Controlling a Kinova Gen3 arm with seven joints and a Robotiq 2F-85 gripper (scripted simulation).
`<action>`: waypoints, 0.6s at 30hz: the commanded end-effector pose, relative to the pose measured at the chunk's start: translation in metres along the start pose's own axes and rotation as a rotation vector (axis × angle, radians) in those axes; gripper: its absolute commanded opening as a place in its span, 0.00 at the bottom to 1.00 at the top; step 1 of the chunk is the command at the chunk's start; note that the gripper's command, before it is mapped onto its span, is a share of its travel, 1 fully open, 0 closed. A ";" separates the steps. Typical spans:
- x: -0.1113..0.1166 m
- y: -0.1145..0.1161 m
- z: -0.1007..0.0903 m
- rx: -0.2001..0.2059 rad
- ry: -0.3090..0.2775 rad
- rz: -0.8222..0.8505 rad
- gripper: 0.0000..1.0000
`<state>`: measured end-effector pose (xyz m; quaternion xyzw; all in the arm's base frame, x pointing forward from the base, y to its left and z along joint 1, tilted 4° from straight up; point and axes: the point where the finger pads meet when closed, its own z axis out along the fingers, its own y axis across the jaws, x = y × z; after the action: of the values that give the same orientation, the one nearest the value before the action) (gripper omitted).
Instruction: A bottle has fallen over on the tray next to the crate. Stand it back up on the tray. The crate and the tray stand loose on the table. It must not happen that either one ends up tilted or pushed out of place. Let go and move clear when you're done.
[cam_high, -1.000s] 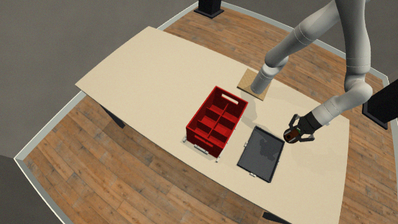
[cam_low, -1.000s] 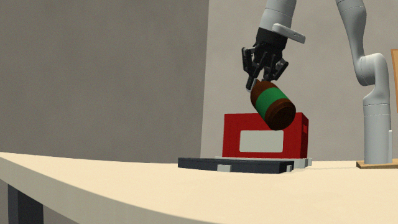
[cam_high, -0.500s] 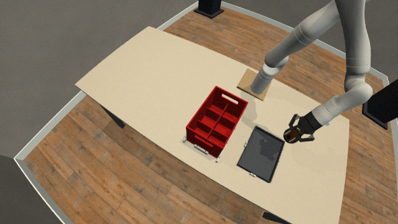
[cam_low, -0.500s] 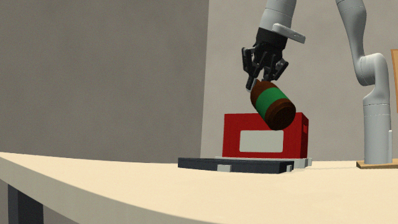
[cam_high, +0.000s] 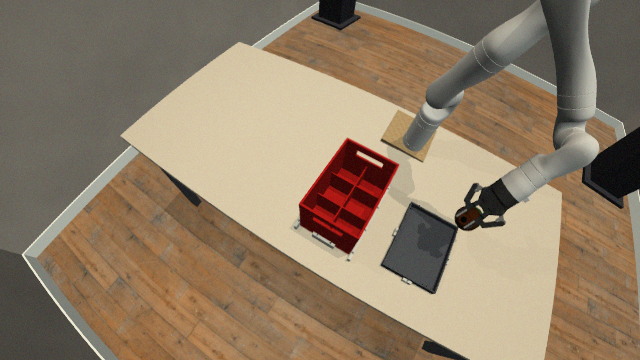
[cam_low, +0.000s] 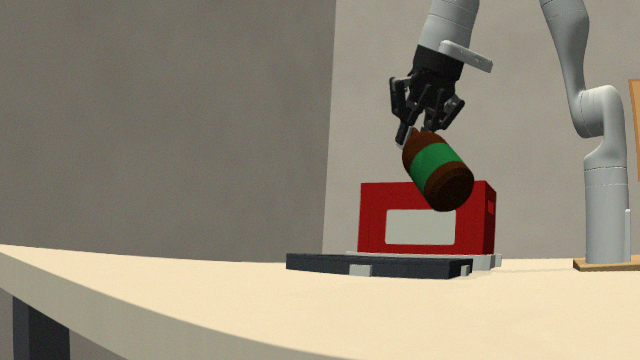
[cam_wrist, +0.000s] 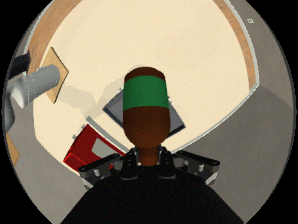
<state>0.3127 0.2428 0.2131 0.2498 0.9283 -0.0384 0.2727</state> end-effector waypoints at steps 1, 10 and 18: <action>0.002 0.000 0.000 0.000 -0.010 -0.005 0.00; 0.002 0.000 0.000 0.001 -0.074 -0.005 0.00; 0.002 0.001 -0.001 -0.003 -0.111 -0.004 0.00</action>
<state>0.3128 0.2429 0.2137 0.2483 0.9124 -0.0505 0.3216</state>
